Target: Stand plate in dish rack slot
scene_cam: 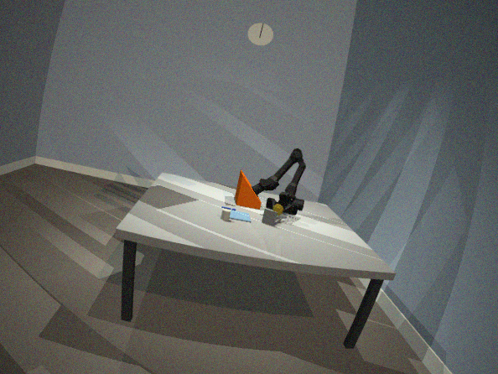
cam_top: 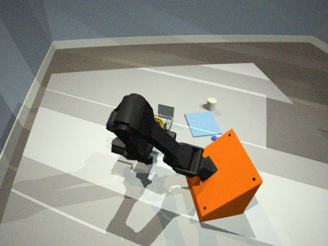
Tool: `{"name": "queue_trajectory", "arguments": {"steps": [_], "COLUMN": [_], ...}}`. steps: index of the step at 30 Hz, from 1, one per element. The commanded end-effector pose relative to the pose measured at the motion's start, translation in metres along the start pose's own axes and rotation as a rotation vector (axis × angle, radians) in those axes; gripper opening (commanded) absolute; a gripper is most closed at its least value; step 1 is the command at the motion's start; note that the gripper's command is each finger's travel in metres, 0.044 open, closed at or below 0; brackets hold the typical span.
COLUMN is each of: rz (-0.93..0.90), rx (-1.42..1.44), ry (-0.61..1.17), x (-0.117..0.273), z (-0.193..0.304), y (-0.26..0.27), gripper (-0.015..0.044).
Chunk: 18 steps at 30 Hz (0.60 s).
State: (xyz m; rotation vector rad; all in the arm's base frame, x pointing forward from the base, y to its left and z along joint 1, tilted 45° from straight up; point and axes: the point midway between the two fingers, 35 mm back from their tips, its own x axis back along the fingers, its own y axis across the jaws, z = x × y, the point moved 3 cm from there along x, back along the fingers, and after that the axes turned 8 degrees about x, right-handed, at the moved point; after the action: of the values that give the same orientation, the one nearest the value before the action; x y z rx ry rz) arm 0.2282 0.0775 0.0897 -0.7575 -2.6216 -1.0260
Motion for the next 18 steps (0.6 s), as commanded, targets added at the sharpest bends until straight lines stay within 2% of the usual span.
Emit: {"name": "queue_trajectory", "arguments": {"steps": [1,14,18], "rz": [0.005,0.001,-0.002], "rx": [0.008,-0.003,-0.01], "ry": [0.0,-0.004,-0.006], "x": [-0.008,-0.017,-0.019], "z": [0.0,0.0,0.015], "y": [-0.004,-0.007,-0.005], "gripper": [0.0,0.0,0.0]}}
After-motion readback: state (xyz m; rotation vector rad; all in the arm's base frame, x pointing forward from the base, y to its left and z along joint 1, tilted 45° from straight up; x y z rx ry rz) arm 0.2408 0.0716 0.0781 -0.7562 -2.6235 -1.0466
